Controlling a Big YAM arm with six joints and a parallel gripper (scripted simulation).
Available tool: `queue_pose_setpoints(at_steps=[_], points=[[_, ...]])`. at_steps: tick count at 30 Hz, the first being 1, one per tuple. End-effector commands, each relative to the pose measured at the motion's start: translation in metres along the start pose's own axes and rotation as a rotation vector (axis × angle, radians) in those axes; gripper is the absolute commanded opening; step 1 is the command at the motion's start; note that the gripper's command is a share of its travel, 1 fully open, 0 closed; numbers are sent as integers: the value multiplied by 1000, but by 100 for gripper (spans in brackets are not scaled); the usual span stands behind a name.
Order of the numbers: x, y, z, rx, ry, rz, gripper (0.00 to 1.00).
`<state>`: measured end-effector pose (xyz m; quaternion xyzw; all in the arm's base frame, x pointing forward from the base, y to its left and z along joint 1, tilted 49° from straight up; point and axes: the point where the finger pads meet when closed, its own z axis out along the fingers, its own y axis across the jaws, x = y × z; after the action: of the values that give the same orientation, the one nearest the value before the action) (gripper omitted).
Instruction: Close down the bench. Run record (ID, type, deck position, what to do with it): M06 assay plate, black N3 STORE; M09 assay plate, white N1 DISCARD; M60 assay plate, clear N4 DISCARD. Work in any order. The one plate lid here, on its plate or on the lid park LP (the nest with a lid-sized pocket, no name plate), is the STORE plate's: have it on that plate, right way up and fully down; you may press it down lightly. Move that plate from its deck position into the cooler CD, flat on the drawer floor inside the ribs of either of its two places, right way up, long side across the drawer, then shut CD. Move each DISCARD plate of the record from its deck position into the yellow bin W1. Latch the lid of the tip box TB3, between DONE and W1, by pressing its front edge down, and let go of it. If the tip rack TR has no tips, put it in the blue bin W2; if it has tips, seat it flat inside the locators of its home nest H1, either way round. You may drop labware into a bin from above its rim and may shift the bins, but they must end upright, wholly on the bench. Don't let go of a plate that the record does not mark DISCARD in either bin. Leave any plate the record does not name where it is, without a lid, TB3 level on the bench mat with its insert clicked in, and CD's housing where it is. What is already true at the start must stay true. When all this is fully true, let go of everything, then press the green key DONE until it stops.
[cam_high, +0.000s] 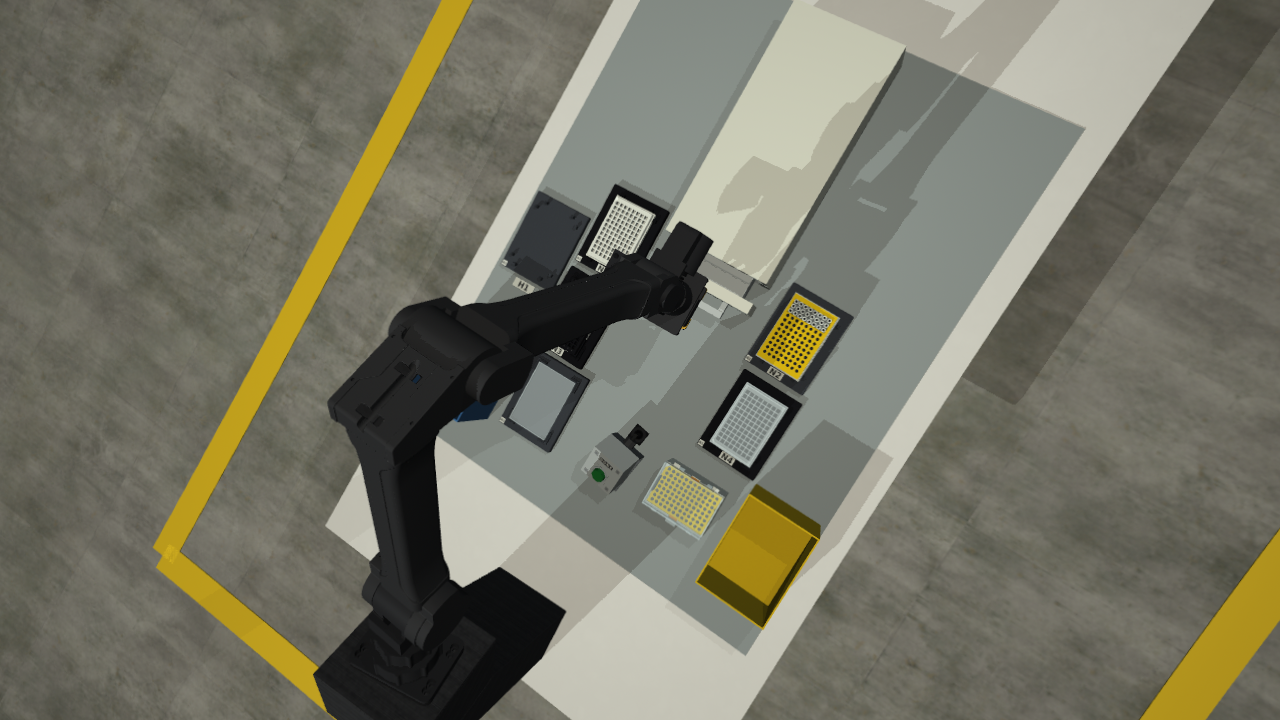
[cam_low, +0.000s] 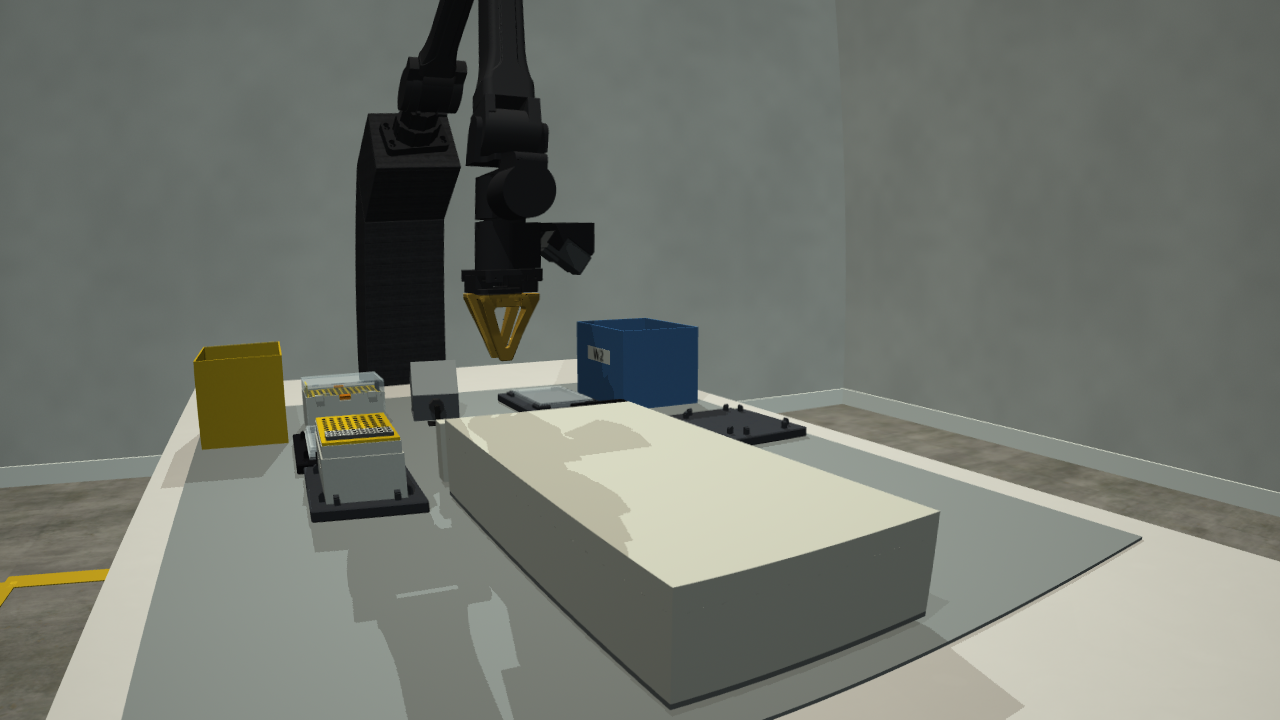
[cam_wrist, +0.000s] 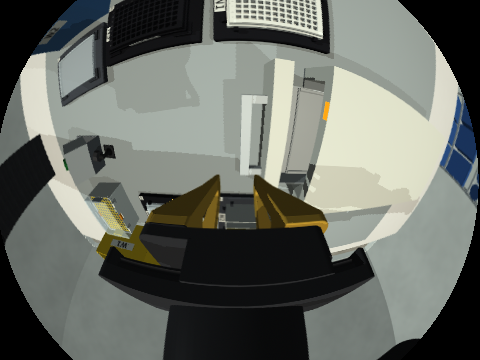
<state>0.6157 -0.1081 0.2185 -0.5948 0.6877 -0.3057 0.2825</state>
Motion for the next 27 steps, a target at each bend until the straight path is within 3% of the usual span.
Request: queue_pose_setpoints(at_steps=[1,5,7,9,27], points=[[-12,-17,2,-1,-10,11,30],[-16,-26,0,4,-11,11,30],[-5,-15,-5,-5,2,22,30],[-4,-10,2,-20,3,24,30],[-6,-17,0,-8,1,21,30]])
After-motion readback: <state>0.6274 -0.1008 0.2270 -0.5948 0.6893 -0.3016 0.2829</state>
